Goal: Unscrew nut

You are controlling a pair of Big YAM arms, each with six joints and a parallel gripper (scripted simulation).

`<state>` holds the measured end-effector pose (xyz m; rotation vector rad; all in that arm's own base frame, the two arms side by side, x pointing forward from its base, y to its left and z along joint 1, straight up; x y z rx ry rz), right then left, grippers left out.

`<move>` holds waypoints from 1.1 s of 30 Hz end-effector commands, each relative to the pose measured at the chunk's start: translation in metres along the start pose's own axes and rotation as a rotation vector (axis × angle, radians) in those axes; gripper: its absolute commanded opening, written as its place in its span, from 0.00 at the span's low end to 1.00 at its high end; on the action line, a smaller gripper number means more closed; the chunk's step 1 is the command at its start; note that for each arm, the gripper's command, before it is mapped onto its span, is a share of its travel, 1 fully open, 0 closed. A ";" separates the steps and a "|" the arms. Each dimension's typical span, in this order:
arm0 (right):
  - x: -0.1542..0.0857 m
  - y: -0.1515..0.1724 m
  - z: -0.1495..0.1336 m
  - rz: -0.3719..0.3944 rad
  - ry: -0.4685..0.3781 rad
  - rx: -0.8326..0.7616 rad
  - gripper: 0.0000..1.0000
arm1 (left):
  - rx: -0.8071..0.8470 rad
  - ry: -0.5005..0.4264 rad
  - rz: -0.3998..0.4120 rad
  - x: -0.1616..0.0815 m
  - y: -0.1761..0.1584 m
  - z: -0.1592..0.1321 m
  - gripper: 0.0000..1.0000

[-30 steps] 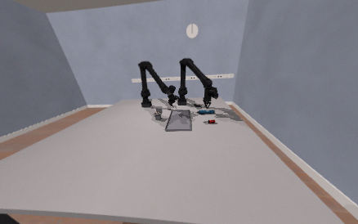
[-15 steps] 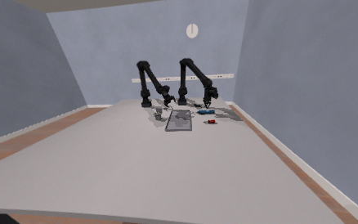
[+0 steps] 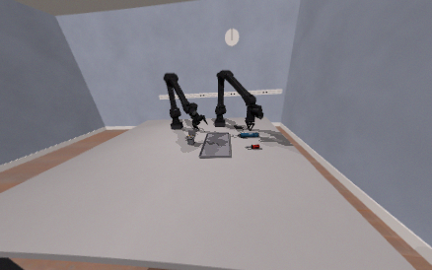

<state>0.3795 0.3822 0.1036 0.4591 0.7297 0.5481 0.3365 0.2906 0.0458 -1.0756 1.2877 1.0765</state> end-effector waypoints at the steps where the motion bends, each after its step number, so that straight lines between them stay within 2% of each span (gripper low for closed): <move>1: -0.012 -0.005 0.027 0.040 -0.047 -0.076 0.86 | -0.005 -0.024 -0.021 -0.010 -0.008 0.009 0.65; 6: -0.005 0.001 0.027 0.040 -0.036 -0.070 0.86 | -0.005 -0.024 -0.021 -0.010 -0.008 0.009 0.65; 7: -0.015 -0.008 0.029 0.049 -0.047 -0.090 0.86 | -0.005 -0.024 -0.021 -0.010 -0.008 0.009 0.65; 18: -0.047 -0.040 0.053 0.136 -0.057 -0.231 0.86 | -0.005 -0.024 -0.021 -0.010 -0.008 0.009 0.65; 23: -0.040 -0.034 0.055 0.138 -0.046 -0.223 0.86 | -0.005 -0.024 -0.021 -0.010 -0.008 0.009 0.65; 24: -0.050 -0.043 0.054 0.142 -0.059 -0.245 0.86 | -0.005 -0.024 -0.021 -0.010 -0.008 0.009 0.65; 33: -0.082 -0.065 0.068 0.214 -0.093 -0.375 0.86 | -0.005 -0.024 -0.021 -0.010 -0.008 0.009 0.65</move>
Point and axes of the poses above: on each arm, the point where the finger pads meet when closed, its own x axis out along the fingers, its own y axis across the jaws, z = x × y, the point moved 1 cm from there along -x, back along the fingers, and after that the axes turned 13 degrees about x, right-handed, at the moved point
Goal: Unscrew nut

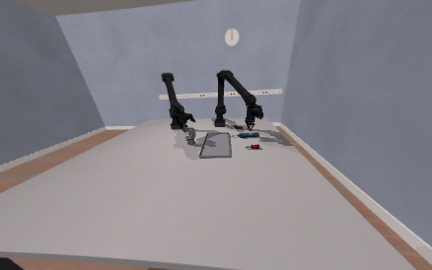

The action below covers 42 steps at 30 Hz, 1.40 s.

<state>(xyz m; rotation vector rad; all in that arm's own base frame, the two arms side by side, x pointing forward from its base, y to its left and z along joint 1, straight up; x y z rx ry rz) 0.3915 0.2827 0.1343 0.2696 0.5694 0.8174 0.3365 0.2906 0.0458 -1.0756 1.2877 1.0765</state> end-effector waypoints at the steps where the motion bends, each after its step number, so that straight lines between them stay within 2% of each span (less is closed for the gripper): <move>1: -0.018 -0.008 0.019 0.017 -0.060 -0.106 0.86 | -0.005 -0.024 -0.021 -0.010 -0.008 0.009 0.65; 4: -0.022 -0.010 0.020 0.025 -0.063 -0.121 0.86 | -0.005 -0.024 -0.021 -0.010 -0.008 0.009 0.65; 5: -0.014 -0.007 0.024 0.030 -0.054 -0.111 0.86 | -0.005 -0.024 -0.021 -0.010 -0.008 0.009 0.65; 7: -0.014 -0.007 0.024 0.030 -0.054 -0.111 0.86 | -0.005 -0.024 -0.021 -0.010 -0.008 0.009 0.65; 8: -0.026 -0.012 0.019 0.031 -0.066 -0.136 0.86 | -0.005 -0.024 -0.021 -0.010 -0.008 0.009 0.65; 19: -0.072 -0.026 0.022 0.103 -0.123 -0.318 0.86 | -0.005 -0.024 -0.021 -0.010 -0.008 0.009 0.65; 24: -0.065 -0.025 0.027 0.110 -0.115 -0.307 0.86 | -0.005 -0.024 -0.021 -0.010 -0.008 0.009 0.65; 25: -0.063 -0.025 0.008 0.120 -0.093 -0.306 0.86 | -0.005 -0.024 -0.021 -0.010 -0.008 0.009 0.65; 36: -0.053 -0.038 -0.014 0.117 -0.093 -0.300 0.86 | -0.005 -0.024 -0.021 -0.010 -0.008 0.009 0.65; 37: -0.053 -0.038 -0.014 0.117 -0.093 -0.300 0.86 | -0.005 -0.024 -0.021 -0.010 -0.008 0.009 0.65; 38: -0.053 -0.039 0.001 0.110 -0.113 -0.305 0.86 | -0.005 -0.024 -0.021 -0.010 -0.008 0.009 0.65; 41: -0.053 -0.039 0.001 0.110 -0.113 -0.305 0.86 | -0.005 -0.024 -0.021 -0.010 -0.008 0.009 0.65; 42: -0.052 -0.039 -0.017 0.117 -0.092 -0.300 0.86 | -0.005 -0.024 -0.021 -0.010 -0.008 0.009 0.65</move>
Point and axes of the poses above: on each arm, the point where the finger pads meet when closed, its own x axis out along the fingers, its own y axis across the jaws, z = x × y, the point moved 1 cm from there along -x, back along the fingers, and after that the axes turned 13 degrees about x, right-handed, at the moved point
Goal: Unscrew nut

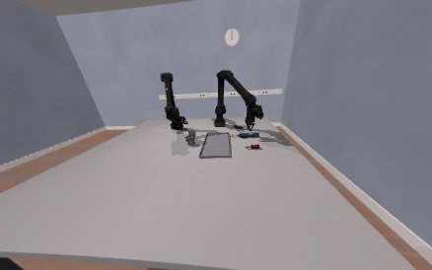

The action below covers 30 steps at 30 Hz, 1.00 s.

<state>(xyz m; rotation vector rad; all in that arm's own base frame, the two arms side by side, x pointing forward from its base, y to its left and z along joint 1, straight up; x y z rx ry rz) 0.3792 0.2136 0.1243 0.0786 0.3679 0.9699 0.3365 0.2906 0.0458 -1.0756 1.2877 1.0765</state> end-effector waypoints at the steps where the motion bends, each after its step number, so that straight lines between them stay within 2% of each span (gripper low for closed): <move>1: 0.004 0.003 -0.004 0.012 -0.016 -0.026 0.86 | -0.005 -0.024 -0.021 -0.010 -0.008 0.009 0.65; 11: 0.010 -0.002 -0.028 0.012 -0.015 -0.025 0.86 | -0.005 -0.024 -0.021 -0.010 -0.008 0.009 0.65; 12: 0.010 -0.002 -0.028 0.012 -0.015 -0.025 0.86 | -0.005 -0.024 -0.021 -0.010 -0.008 0.009 0.65; 13: 0.011 -0.008 -0.015 0.003 -0.032 -0.030 0.86 | -0.005 -0.024 -0.021 -0.010 -0.008 0.009 0.65; 14: 0.011 -0.003 -0.025 0.012 -0.019 -0.028 0.86 | -0.005 -0.024 -0.021 -0.010 -0.008 0.009 0.65; 27: 0.017 -0.008 -0.054 0.012 -0.014 -0.025 0.86 | -0.005 -0.024 -0.021 -0.010 -0.008 0.009 0.65; 29: 0.019 -0.010 -0.054 0.012 -0.018 -0.028 0.86 | -0.005 -0.024 -0.021 -0.010 -0.008 0.009 0.65; 30: 0.019 -0.015 -0.045 0.003 -0.029 -0.028 0.86 | -0.005 -0.024 -0.021 -0.010 -0.008 0.009 0.65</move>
Point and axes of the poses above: on each arm, the point where the finger pads meet when closed, its own x axis out along the fingers, its own y axis across the jaws, z = x × y, the point moved 1 cm from there along -x, back along the fingers, and after that the axes turned 13 degrees about x, right-handed, at the moved point
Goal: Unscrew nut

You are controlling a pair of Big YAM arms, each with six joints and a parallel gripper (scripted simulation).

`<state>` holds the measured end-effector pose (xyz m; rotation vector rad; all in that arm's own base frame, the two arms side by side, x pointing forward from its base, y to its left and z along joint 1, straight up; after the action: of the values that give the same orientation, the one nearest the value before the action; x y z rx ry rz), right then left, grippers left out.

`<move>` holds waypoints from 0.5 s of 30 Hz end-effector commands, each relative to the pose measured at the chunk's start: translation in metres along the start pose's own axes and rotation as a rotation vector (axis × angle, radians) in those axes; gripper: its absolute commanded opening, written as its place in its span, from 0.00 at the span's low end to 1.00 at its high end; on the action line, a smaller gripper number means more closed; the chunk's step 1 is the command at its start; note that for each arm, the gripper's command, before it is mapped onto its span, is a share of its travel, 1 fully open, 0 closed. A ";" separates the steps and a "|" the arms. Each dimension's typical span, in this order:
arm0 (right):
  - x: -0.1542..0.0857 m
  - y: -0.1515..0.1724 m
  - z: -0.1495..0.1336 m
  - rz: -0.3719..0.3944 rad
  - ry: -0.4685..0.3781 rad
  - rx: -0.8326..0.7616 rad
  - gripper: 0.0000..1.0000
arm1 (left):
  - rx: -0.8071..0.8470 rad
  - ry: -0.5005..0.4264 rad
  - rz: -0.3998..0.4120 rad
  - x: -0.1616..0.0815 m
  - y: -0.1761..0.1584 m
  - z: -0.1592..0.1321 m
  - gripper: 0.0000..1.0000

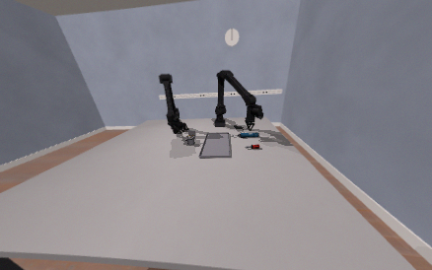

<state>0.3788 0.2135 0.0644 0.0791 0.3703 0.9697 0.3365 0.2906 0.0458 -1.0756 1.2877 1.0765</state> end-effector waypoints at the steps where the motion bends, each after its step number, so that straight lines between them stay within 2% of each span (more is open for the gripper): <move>1: 0.003 0.004 0.002 0.012 -0.019 -0.029 0.86 | -0.005 -0.024 -0.021 -0.010 -0.008 0.009 0.65; 15: 0.015 -0.007 -0.020 0.012 -0.033 -0.041 0.86 | -0.005 -0.024 -0.021 -0.010 -0.008 0.009 0.65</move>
<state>0.3782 0.2134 0.0394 0.0779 0.3648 0.9701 0.3365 0.2906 0.0458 -1.0756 1.2877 1.0765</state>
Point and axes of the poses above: on each arm, the point where the finger pads meet when closed, its own x axis out along the fingers, its own y axis across the jaws, z = x × y, the point moved 1 cm from there along -x, back along the fingers, and after that the axes turned 13 degrees about x, right-handed, at the moved point
